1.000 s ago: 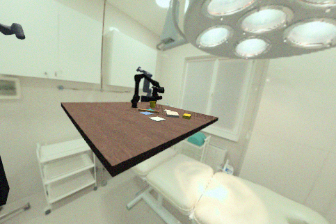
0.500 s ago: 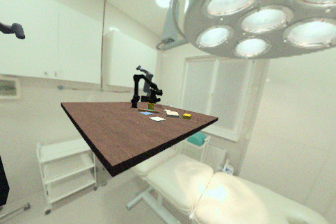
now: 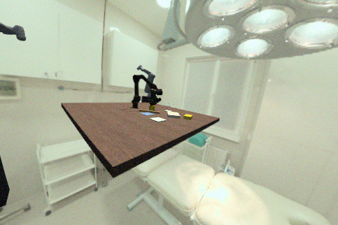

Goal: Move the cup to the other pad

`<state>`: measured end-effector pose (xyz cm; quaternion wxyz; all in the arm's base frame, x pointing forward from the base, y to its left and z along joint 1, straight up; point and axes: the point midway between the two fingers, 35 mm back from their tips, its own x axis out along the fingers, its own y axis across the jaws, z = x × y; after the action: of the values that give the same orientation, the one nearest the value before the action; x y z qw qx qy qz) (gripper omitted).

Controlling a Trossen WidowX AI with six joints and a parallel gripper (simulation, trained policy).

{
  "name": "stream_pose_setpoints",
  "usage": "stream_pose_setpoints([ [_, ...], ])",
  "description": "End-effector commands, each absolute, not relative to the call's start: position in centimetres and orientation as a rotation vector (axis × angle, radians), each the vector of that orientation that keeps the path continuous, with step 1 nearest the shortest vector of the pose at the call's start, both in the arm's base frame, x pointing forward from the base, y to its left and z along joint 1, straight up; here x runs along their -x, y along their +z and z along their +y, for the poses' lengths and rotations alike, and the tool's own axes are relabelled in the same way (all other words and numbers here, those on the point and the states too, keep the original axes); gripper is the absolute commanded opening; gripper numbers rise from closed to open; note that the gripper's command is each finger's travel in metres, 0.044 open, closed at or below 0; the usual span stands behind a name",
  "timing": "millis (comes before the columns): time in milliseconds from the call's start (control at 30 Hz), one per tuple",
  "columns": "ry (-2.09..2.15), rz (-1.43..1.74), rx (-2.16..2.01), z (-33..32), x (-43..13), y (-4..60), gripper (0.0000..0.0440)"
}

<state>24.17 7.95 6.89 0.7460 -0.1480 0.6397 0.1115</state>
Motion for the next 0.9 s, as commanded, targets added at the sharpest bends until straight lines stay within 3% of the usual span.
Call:
stream_pose_setpoints([
  [0,0.251,1.361,0.295,8.2,-24.4,7.6,0.0162],
  [867,0.288,1.205,0.187,8.1,-23.2,12.5,0.0279],
])
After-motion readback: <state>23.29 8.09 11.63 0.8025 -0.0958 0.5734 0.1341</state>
